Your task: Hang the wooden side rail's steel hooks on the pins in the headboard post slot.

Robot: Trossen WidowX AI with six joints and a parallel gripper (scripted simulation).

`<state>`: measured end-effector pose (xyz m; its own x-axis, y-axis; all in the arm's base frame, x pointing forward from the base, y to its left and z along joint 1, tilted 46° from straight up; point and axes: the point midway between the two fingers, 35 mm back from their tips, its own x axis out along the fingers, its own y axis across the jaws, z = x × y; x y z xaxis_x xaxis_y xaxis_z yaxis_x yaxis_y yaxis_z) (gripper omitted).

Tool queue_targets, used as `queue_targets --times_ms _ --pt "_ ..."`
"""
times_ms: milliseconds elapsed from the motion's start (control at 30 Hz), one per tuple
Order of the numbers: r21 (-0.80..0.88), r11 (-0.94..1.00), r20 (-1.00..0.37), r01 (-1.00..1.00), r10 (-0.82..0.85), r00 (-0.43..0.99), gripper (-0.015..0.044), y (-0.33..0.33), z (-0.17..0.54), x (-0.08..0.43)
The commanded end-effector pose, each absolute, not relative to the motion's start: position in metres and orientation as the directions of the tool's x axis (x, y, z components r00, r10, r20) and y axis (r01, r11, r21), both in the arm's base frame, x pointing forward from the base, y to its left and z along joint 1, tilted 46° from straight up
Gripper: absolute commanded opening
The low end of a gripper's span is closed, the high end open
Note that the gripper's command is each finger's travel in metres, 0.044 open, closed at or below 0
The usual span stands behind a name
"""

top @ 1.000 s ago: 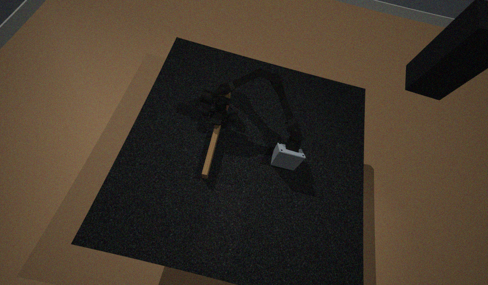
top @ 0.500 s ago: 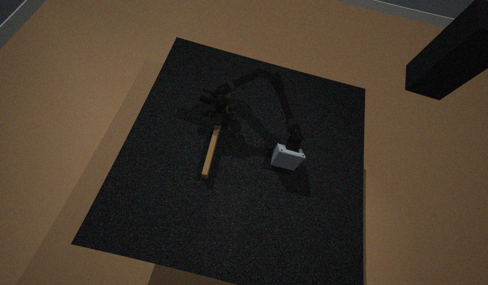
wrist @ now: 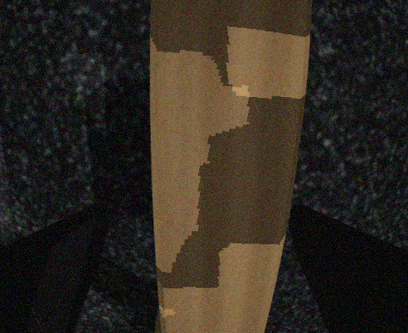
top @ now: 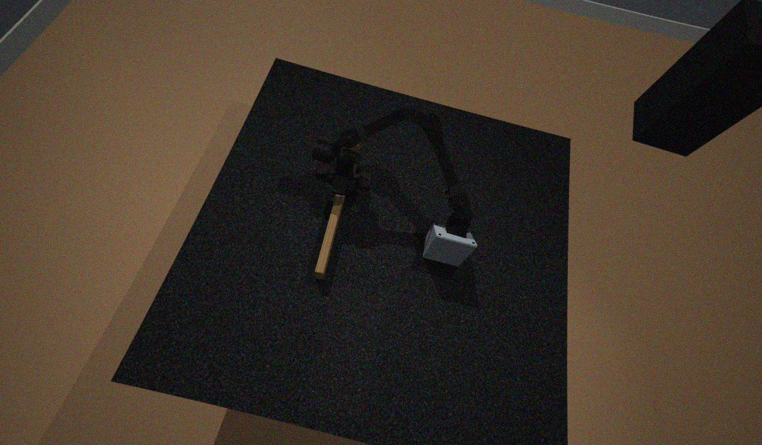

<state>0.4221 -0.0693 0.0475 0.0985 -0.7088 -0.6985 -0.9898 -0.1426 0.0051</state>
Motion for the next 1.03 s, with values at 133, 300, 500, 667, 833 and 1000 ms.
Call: queue_targets --times_ms 133,300,500,667,833,1000 --pt "-0.007 -0.148 -0.69 -0.989 -0.715 0.112 0.044 -0.044 0.072 0.421" --pt "-0.007 -0.148 -0.69 -0.989 -0.715 0.112 0.044 -0.042 0.07 0.421" --pt "-0.007 -0.148 -0.691 -0.989 -0.714 0.112 0.044 -0.023 0.05 0.419" --pt "-0.009 -0.157 -0.69 -0.988 -0.713 0.12 0.044 -0.022 0.053 0.42" --pt "-0.009 -0.157 -0.69 -0.988 -0.713 0.12 0.044 -0.022 0.053 0.42" --pt "-0.009 -0.157 -0.69 -0.988 -0.713 0.12 0.044 -0.022 0.053 0.42"
